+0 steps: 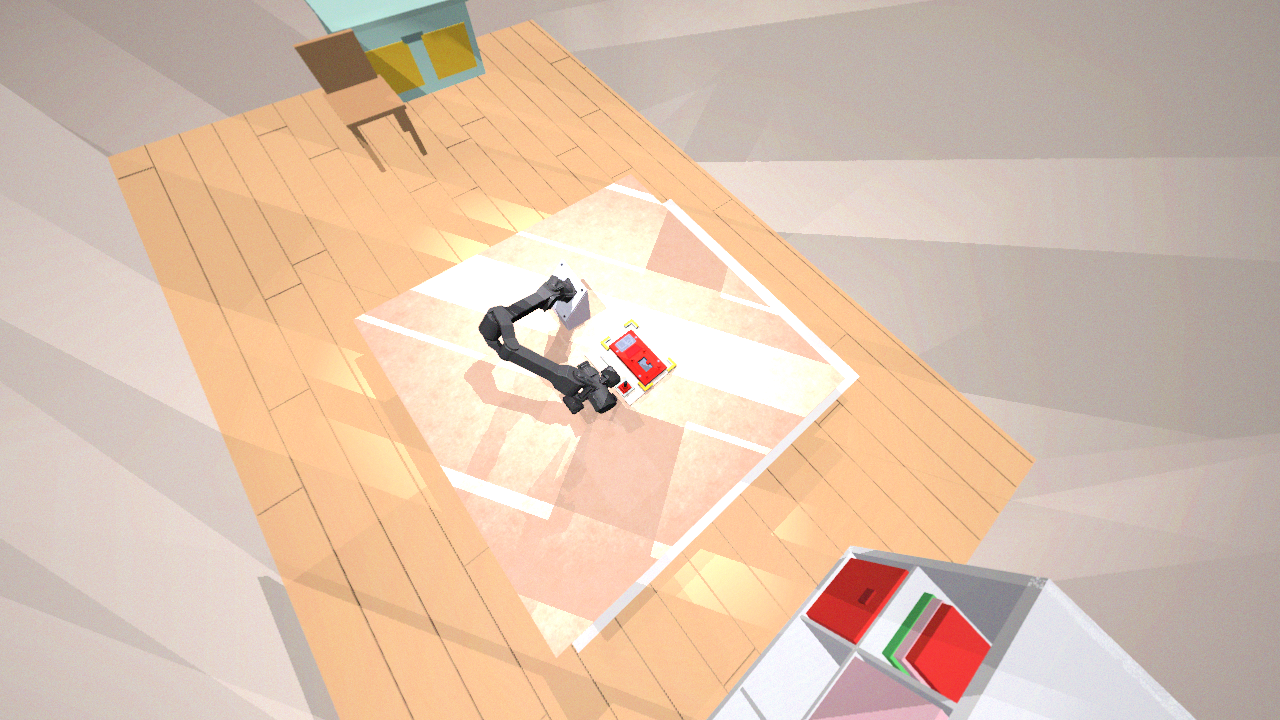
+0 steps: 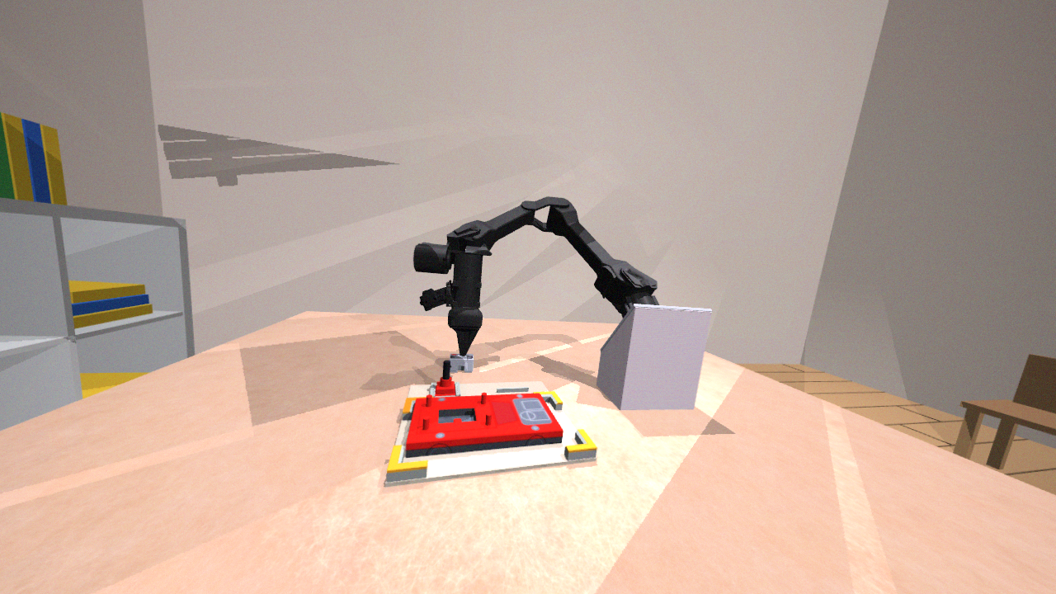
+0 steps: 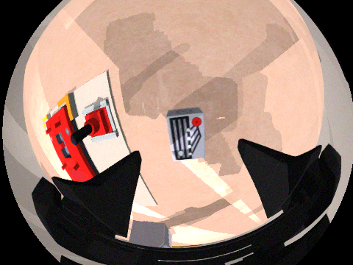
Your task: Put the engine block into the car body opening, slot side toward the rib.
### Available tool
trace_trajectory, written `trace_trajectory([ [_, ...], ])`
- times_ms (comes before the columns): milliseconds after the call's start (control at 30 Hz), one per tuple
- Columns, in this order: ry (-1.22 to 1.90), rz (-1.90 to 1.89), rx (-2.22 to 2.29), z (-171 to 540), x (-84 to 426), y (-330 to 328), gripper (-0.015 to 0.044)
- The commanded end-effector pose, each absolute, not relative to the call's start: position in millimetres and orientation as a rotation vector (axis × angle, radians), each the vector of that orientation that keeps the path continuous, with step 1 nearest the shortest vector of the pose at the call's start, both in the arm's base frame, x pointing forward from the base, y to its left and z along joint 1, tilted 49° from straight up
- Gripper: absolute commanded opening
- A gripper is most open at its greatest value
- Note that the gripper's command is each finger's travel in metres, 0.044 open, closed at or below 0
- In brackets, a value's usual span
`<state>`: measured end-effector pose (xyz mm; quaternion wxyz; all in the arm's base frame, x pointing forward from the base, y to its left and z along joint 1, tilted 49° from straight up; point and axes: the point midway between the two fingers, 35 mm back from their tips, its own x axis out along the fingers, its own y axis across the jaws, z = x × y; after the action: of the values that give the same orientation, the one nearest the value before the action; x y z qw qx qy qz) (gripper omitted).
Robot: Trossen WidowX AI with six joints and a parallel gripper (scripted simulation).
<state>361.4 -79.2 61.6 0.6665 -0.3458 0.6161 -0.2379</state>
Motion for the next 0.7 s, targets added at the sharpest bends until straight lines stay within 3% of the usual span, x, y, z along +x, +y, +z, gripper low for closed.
trace_trajectory([
  [0, 1.390, -0.536, -0.787, 57, 363, -83, 0.0440],
  [533, 1.390, -0.537, -0.788, 42, 366, -100, 0.0440],
  [667, 1.390, -0.537, -0.788, 42, 366, -100, 0.0335],
])
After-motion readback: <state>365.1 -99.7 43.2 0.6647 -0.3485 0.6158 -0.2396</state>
